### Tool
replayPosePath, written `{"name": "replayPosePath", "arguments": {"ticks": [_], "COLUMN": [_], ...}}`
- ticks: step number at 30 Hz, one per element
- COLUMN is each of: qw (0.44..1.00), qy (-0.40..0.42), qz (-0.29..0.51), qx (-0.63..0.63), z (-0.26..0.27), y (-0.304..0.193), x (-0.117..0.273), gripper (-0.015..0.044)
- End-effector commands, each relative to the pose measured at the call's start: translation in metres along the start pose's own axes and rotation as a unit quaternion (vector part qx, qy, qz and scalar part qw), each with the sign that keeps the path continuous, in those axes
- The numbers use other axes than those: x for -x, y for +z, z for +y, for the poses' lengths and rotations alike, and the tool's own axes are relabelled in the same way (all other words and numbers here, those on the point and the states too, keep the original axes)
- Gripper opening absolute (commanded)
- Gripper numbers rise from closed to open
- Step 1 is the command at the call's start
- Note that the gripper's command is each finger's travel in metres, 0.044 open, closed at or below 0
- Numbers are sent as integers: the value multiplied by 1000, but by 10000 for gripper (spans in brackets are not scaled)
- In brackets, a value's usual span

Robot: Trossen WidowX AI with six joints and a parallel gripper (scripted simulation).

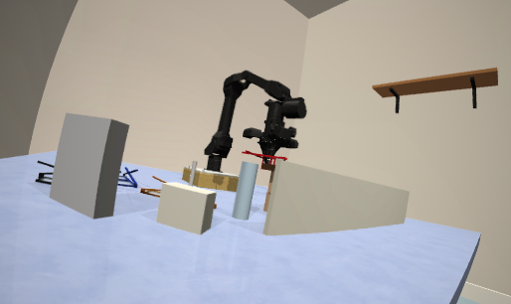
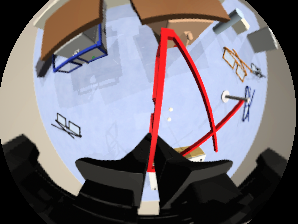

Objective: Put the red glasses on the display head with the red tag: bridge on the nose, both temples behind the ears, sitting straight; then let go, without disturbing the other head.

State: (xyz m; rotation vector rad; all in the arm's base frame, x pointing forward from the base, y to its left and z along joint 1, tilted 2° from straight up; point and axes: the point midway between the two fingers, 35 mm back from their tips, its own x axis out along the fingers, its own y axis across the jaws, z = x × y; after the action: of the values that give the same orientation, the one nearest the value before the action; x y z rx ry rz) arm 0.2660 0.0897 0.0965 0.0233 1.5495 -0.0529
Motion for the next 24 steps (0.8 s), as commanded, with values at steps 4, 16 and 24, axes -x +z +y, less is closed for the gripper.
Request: {"name": "replayPosePath", "arguments": {"ticks": [4,16,24], "qw": [999,986,971], "qy": [-2,-4,-5], "qz": [-1,-1,-1], "qx": [50,165,241], "z": [-22,-73,-110], "y": [12,32,39], "x": [2,2,3], "gripper": [0,0,0]}}
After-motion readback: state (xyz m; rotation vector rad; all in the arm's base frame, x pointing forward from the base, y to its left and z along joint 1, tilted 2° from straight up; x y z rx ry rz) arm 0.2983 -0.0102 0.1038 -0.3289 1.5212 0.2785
